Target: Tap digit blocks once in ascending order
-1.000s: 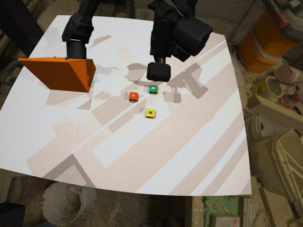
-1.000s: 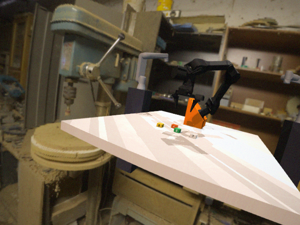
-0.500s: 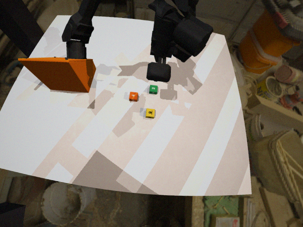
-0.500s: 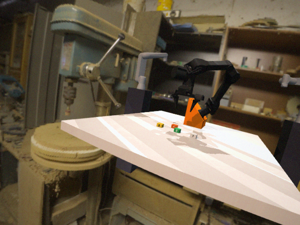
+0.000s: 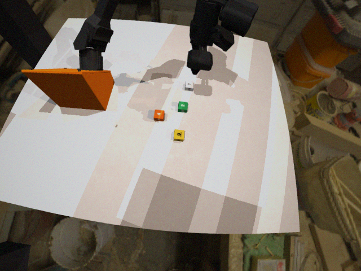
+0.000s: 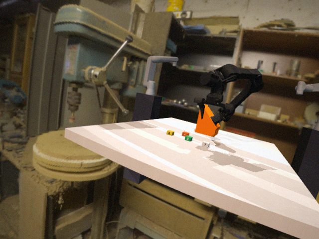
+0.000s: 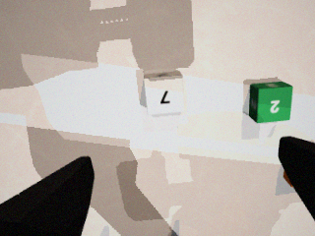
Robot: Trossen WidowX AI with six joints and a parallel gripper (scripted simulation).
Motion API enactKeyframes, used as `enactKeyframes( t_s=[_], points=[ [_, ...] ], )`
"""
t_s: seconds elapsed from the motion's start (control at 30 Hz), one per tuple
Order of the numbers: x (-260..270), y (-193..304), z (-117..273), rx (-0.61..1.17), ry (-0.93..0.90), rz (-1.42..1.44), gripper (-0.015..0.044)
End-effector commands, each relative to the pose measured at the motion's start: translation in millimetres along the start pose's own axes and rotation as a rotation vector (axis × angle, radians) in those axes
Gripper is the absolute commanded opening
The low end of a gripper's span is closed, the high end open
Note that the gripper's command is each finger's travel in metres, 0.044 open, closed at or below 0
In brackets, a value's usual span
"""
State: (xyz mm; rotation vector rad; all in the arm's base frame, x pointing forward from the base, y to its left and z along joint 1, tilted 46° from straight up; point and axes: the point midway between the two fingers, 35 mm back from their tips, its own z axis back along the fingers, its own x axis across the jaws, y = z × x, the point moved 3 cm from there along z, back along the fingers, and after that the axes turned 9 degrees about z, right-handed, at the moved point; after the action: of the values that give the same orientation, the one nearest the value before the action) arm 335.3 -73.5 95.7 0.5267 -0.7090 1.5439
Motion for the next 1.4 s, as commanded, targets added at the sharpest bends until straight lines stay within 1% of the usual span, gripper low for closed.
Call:
enactKeyframes(
  t_s=[0.0,0.4,0.47,0.57,0.6,0.77,0.83,0.93,1.0,1.23,1.27,1.37],
  points=[
    [2,0,0,-0.001,-0.004,-0.009,0.0400],
    [2,0,0,-0.001,-0.004,-0.009,0.0400],
    [-13,4,1,-0.001,-0.001,-0.009,0.0400],
    [-69,27,1,0.000,0.002,-0.009,0.0400],
    [-79,33,1,0.000,0.001,-0.009,0.0400],
    [-82,34,0,0.000,0.001,-0.009,0.0400],
    [-82,33,-10,0.000,0.002,-0.009,0.0348],
    [-83,32,-58,-0.001,0.001,-0.008,0.0269],
    [-81,34,-78,-0.002,-0.002,-0.008,0.0216],
    [-81,34,-81,-0.001,-0.002,-0.008,0.0032],
    [-81,34,-81,-0.001,-0.002,-0.008,0.0020],
    [-81,34,-81,-0.001,-0.002,-0.008,0.0020]
  ],
)
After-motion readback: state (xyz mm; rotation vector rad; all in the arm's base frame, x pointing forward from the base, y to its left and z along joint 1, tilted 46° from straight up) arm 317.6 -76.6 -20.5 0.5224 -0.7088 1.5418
